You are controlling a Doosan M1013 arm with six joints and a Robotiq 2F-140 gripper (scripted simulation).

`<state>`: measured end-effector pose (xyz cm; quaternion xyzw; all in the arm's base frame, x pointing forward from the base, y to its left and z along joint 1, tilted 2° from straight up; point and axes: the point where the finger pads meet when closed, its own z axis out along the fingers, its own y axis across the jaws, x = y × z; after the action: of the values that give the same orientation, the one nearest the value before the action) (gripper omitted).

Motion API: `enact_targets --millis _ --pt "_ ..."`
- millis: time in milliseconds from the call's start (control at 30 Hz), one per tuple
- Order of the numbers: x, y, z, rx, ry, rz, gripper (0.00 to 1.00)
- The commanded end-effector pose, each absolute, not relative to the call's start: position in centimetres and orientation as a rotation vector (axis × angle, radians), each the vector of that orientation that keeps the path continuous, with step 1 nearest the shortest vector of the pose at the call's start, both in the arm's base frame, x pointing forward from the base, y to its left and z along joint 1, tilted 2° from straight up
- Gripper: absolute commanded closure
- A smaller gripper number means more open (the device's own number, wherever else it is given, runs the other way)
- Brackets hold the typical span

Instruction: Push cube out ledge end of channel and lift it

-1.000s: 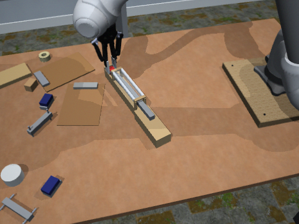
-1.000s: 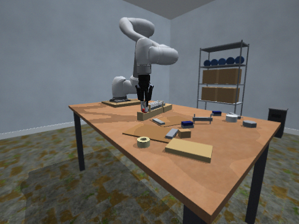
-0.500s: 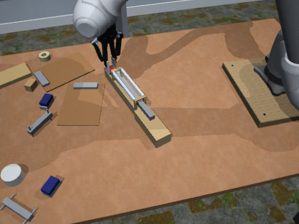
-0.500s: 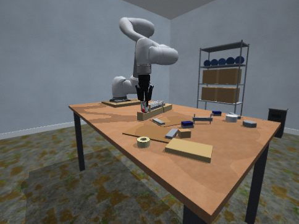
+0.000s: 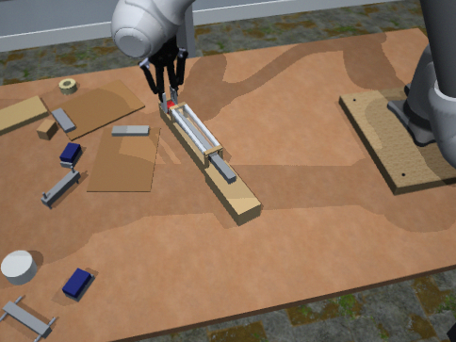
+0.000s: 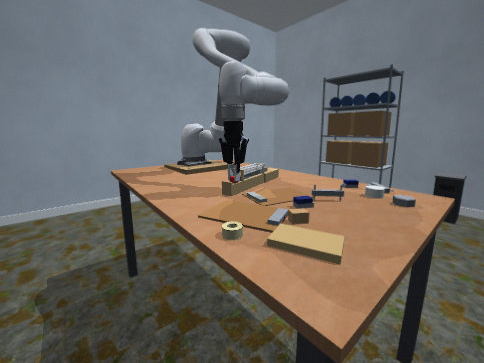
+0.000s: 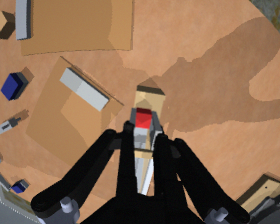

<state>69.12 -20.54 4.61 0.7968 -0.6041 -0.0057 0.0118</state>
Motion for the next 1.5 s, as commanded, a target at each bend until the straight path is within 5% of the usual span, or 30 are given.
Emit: enact_targets --millis 0,500,1467 --pt "68.8 -20.6 4.3 2.488 -1.875 -0.022 1.0" --pt "69.0 -20.5 12.1 2.488 -1.875 -0.022 1.0" --pt "69.0 -20.5 12.3 2.488 -1.875 -0.022 1.0"
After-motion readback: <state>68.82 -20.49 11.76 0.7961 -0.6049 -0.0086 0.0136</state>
